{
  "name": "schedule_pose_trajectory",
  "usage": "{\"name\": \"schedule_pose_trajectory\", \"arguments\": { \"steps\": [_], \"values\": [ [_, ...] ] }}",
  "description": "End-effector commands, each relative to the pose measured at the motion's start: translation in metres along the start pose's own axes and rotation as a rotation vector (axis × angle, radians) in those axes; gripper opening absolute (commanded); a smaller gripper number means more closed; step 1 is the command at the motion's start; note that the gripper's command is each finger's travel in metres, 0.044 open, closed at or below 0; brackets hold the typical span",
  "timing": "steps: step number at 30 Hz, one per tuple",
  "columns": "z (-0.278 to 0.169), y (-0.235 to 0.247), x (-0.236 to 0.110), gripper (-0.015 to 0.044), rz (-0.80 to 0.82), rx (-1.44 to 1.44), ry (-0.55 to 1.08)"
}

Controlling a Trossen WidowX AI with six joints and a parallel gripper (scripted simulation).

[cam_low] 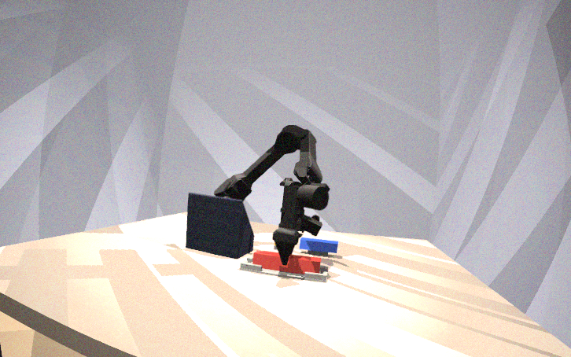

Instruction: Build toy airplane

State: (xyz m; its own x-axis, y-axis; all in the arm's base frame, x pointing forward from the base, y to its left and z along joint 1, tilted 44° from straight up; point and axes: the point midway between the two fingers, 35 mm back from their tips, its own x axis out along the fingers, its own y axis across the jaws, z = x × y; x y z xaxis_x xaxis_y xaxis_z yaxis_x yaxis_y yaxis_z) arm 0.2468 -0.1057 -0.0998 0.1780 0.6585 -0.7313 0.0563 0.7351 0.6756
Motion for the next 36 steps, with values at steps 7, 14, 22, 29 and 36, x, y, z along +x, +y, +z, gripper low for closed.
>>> {"name": "schedule_pose_trajectory", "arguments": {
  "steps": [7, 14, 22, 29, 36],
  "values": [
    [0.001, -0.001, -0.003, 0.0440, -0.002, -0.002, -0.001],
    [0.000, -0.002, -0.104, 0.0440, -0.001, 0.005, -0.004],
    [0.003, -0.006, -0.109, 0.0440, -0.001, 0.021, -0.004],
    [0.047, 0.060, -0.111, 0.0440, -0.034, 0.045, -0.004],
    [0.079, 0.184, -0.102, 0.0440, -0.021, 0.041, -0.011]
  ]
}}
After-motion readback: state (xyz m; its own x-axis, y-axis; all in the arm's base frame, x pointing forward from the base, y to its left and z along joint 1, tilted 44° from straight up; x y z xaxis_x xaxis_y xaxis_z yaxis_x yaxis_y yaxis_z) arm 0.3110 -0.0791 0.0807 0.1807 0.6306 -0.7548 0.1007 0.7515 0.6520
